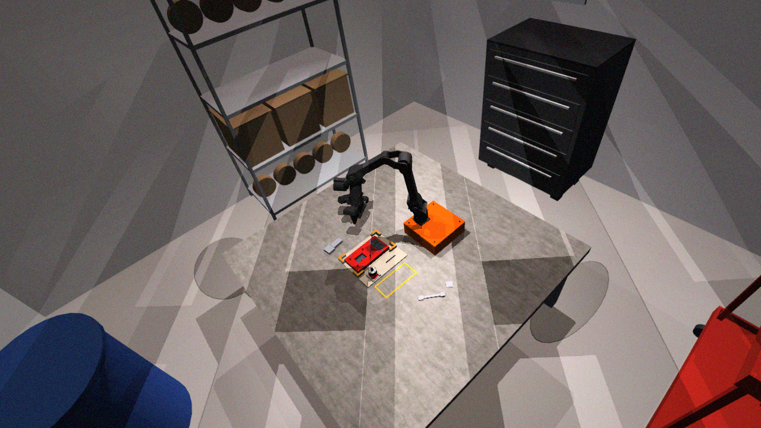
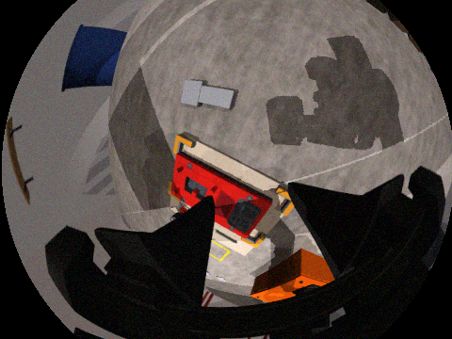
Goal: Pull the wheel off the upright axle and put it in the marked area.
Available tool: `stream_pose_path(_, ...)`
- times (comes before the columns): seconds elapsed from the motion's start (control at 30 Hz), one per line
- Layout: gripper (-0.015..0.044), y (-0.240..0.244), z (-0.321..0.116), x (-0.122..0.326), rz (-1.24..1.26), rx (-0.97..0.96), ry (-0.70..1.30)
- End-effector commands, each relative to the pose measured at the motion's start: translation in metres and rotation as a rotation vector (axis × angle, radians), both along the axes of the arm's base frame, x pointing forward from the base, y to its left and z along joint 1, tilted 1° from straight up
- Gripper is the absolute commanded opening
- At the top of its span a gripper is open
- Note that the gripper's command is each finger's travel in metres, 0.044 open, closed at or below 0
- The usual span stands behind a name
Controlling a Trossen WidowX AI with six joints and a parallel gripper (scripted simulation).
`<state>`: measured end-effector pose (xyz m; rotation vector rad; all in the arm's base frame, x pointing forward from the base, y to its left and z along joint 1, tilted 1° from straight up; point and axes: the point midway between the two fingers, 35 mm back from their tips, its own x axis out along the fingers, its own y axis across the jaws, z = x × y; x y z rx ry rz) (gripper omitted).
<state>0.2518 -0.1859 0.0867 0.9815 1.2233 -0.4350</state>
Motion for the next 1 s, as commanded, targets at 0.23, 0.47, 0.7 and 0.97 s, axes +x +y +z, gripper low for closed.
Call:
stream_pose_path(0.23, 0.03, 0.101, -0.003, 0.073, -0.246, 0.023, 0.265)
stream_pose_path(0.47, 0.03, 0.161, -0.002, 0.094, -0.345, -0.017, 0.323)
stream_pose_path(0.7, 0.03, 0.225, -0.002, 0.104, -0.528, -0.074, 0.359)
stream_pose_path(0.97, 0.03, 0.238, -0.001, 0.105, -0.566, -0.085, 0.36)
